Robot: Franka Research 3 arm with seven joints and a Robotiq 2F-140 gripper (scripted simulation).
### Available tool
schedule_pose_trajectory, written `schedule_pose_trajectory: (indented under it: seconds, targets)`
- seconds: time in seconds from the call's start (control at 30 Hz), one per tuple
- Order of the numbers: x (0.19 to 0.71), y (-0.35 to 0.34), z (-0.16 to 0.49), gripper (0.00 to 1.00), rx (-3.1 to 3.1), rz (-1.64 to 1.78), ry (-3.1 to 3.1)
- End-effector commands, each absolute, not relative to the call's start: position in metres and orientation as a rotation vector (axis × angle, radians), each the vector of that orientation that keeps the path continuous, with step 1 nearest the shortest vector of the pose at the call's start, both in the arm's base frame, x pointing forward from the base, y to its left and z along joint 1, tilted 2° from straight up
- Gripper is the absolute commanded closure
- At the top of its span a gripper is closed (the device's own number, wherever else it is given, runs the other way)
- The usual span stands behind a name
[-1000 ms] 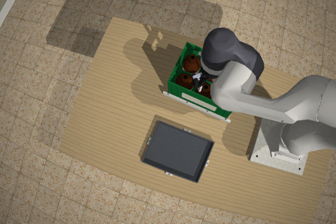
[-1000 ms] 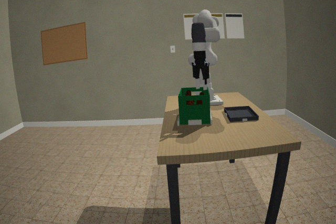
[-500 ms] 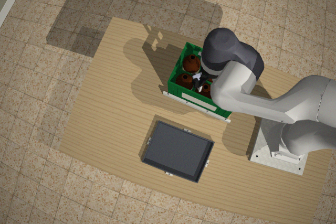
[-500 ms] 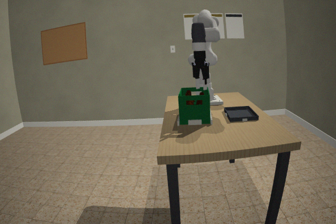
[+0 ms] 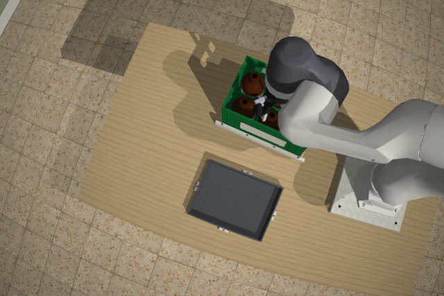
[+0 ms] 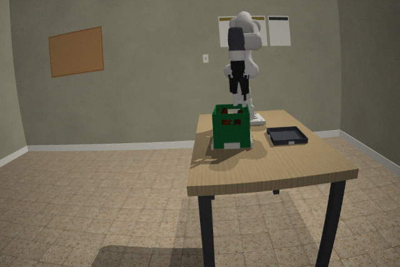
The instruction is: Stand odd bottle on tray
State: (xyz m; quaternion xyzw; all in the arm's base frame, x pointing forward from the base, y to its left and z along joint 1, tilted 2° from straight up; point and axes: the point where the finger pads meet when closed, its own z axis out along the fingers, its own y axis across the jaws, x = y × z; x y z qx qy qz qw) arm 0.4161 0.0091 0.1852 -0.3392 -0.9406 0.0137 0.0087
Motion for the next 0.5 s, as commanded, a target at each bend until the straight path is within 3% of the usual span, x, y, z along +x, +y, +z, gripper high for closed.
schedule_pose_trajectory:
  seconds: [0.0,0.47]
  targets:
    - [0.4158,0.0092,0.1841,0.56,-1.068,0.042,-2.935]
    - [0.4157,0.0091,0.1796,0.56,-1.068,0.042,-2.935]
